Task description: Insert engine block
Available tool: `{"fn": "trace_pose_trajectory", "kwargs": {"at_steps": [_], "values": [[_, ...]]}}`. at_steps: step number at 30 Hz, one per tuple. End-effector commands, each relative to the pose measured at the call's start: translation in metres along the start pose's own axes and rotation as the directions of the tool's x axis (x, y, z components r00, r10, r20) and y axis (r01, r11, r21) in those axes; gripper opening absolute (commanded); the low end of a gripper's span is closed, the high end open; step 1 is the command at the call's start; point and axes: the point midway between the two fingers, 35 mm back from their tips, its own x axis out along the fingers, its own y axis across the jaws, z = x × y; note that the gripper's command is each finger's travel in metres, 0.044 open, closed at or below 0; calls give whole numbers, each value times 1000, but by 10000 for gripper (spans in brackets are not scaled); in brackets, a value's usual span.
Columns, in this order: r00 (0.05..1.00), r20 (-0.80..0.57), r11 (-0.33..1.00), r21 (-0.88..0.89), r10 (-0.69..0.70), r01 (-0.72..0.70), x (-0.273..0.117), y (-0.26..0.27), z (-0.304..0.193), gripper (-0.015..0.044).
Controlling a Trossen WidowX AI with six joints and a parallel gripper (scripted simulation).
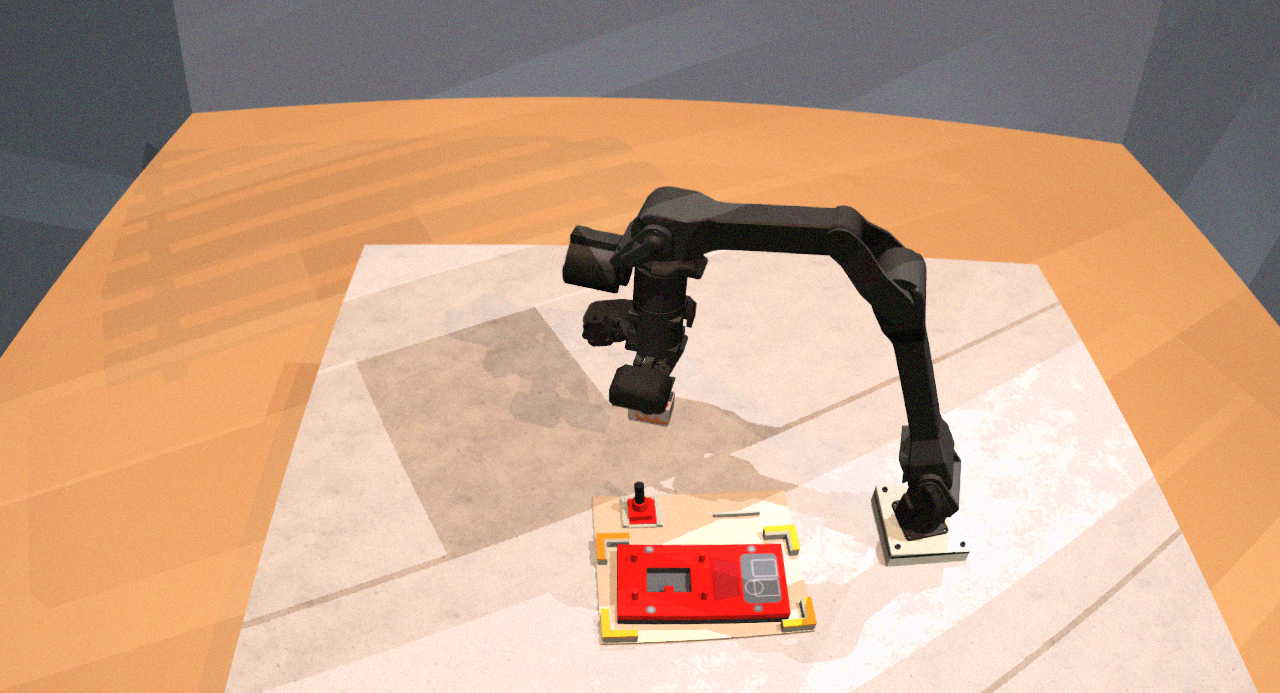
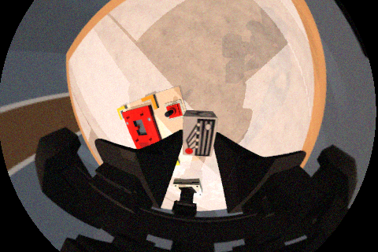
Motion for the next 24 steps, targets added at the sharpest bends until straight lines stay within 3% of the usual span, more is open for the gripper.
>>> {"fn": "trace_pose_trajectory", "kwargs": {"at_steps": [1, 12, 24], "values": [[1000, -6, 991, -137, 3, -4, 5, 8, -2, 0], [1000, -6, 868, -497, 5, -7, 13, 30, -4, 0], [1000, -8, 594, -804, 9, -11, 22, 54, -9, 0]]}}
